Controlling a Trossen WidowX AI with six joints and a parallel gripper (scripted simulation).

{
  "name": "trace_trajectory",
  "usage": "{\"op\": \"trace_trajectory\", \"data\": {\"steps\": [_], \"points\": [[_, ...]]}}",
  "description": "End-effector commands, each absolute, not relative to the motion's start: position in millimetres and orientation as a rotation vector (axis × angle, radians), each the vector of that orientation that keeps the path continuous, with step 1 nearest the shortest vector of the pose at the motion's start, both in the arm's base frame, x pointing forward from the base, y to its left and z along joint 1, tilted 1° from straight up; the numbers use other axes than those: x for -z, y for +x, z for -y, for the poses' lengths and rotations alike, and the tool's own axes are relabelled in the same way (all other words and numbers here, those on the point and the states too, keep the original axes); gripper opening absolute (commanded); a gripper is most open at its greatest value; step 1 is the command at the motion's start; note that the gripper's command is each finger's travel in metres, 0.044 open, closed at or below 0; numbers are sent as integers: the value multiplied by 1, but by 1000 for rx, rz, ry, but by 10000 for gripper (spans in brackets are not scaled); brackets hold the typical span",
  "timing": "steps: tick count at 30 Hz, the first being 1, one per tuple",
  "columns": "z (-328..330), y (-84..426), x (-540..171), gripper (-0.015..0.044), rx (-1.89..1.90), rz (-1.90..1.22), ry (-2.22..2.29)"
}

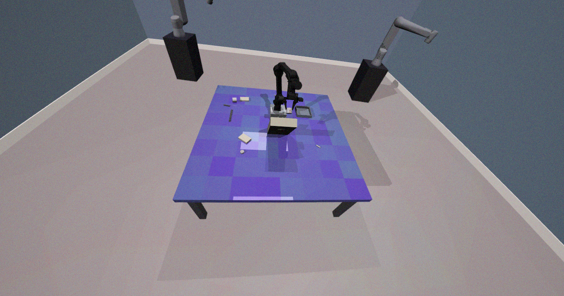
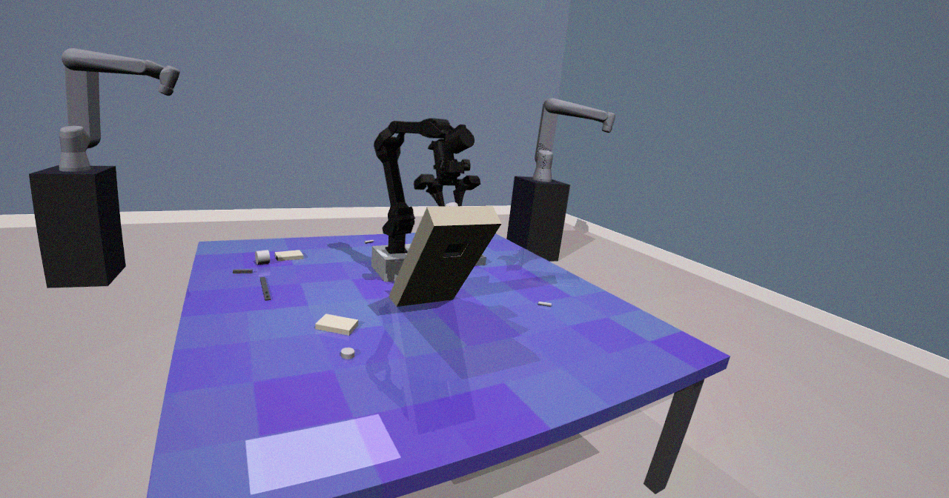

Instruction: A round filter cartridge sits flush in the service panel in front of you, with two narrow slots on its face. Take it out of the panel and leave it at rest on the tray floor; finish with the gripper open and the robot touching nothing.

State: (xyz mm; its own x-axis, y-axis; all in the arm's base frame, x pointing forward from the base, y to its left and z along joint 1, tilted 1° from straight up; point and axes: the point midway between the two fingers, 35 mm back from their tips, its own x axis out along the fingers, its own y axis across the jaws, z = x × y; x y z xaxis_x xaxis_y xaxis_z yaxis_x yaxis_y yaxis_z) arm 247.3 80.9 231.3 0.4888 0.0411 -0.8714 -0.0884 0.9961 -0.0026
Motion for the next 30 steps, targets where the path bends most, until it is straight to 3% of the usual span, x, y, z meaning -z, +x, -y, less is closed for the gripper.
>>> {"op": "trace_trajectory", "data": {"steps": [1,8,30], "points": [[-93,248,-231,0,-75,-1047,-46],[-105,244,-229,0,-96,-1053,-58],[-200,176,-223,0,-644,-1010,-369]]}}
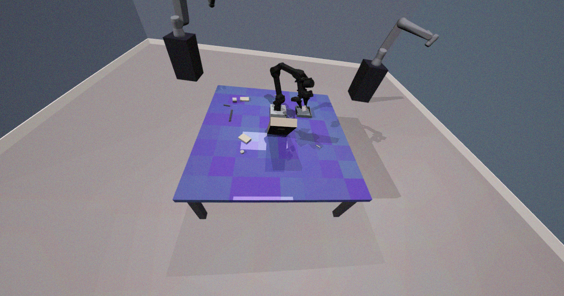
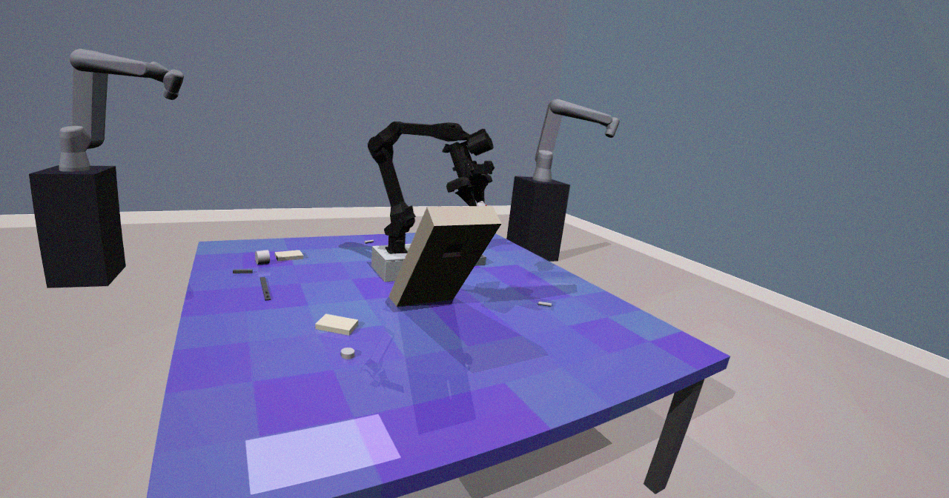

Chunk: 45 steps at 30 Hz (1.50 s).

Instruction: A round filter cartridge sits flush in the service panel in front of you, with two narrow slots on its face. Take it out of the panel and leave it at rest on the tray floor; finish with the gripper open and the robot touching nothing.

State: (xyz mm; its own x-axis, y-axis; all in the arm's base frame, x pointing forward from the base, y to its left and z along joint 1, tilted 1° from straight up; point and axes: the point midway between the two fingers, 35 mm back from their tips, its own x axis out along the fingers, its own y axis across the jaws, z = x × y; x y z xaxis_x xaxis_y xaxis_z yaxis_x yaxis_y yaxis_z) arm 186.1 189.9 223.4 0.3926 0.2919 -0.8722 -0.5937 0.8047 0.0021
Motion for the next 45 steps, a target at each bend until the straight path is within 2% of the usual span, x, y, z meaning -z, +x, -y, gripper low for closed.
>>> {"op": "trace_trajectory", "data": {"steps": [1,18,24,45], "points": [[-204,172,-223,0,-669,-1006,-384],[-250,95,-219,0,-1090,-910,-616],[-253,89,-217,0,-1117,-903,-631],[-279,-7,-141,0,-1439,-810,-796]]}}
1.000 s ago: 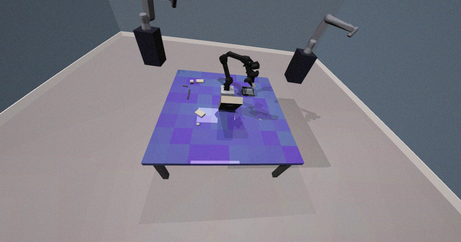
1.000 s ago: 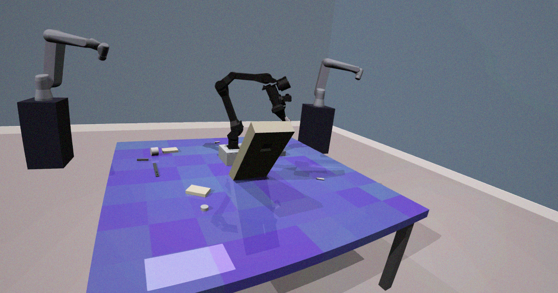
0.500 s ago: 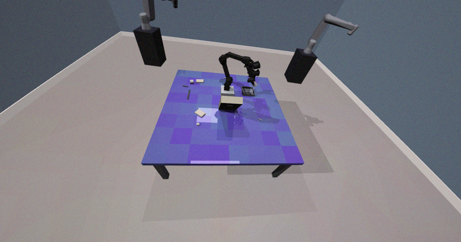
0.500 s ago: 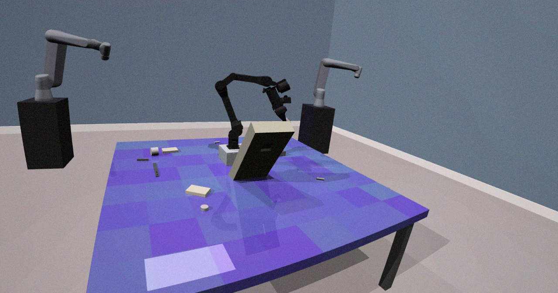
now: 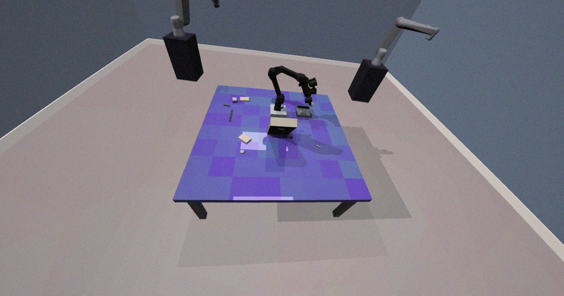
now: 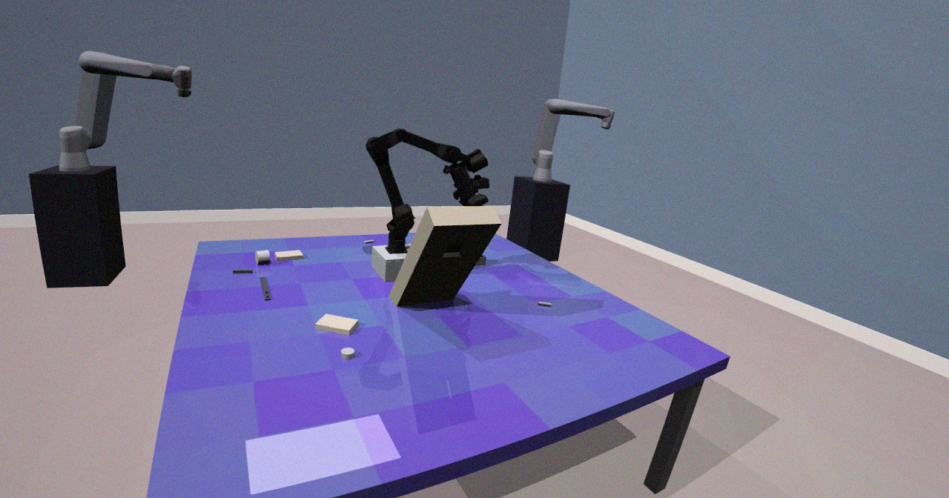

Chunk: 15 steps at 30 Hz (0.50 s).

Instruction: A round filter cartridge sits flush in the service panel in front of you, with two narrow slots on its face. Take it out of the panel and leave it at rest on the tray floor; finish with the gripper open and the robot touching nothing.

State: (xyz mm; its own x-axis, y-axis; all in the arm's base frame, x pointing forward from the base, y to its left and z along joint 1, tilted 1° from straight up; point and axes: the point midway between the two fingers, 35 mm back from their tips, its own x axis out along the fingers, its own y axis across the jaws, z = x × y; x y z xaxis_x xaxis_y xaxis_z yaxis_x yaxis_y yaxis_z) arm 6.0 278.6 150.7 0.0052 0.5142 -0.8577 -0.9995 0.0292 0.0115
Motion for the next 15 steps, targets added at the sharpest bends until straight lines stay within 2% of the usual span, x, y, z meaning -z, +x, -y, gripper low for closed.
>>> {"op": "trace_trajectory", "data": {"steps": [1,15], "points": [[-279,-12,-137,0,-1454,-804,-806],[-260,-76,-85,0,-1671,-720,-934]]}}
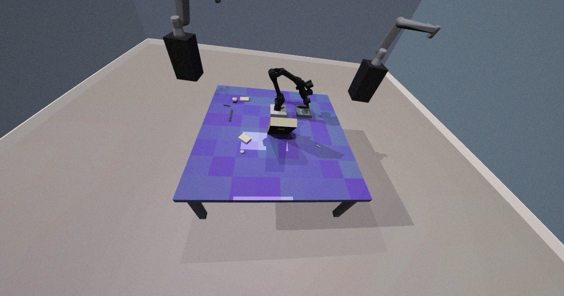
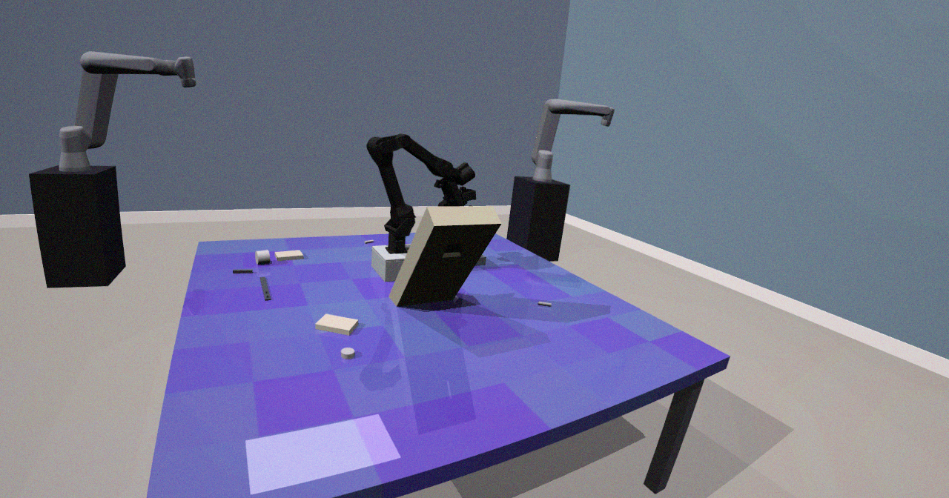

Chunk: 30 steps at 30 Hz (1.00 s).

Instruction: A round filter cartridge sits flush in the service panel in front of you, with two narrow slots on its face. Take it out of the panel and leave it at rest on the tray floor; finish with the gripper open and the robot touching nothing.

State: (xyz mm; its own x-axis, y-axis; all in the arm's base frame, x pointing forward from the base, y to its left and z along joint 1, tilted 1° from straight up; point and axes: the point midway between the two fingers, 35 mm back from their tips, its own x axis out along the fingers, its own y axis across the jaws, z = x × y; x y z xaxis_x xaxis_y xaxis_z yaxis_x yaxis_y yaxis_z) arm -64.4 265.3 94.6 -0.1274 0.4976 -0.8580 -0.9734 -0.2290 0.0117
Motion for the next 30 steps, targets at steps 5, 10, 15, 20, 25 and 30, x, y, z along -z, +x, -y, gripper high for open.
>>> {"op": "trace_trajectory", "data": {"steps": [5,10,15,20,25,30], "points": [[-257,-82,-79,0,-1692,-712,-948],[-260,-83,-57,0,-1692,-712,-948],[-261,-84,-31,0,-1692,-712,-948],[-258,-83,-8,0,-1692,-712,-948],[-256,-83,-7,53,-1689,-720,-959],[-256,-83,-7,184,-1689,-720,-959]]}}
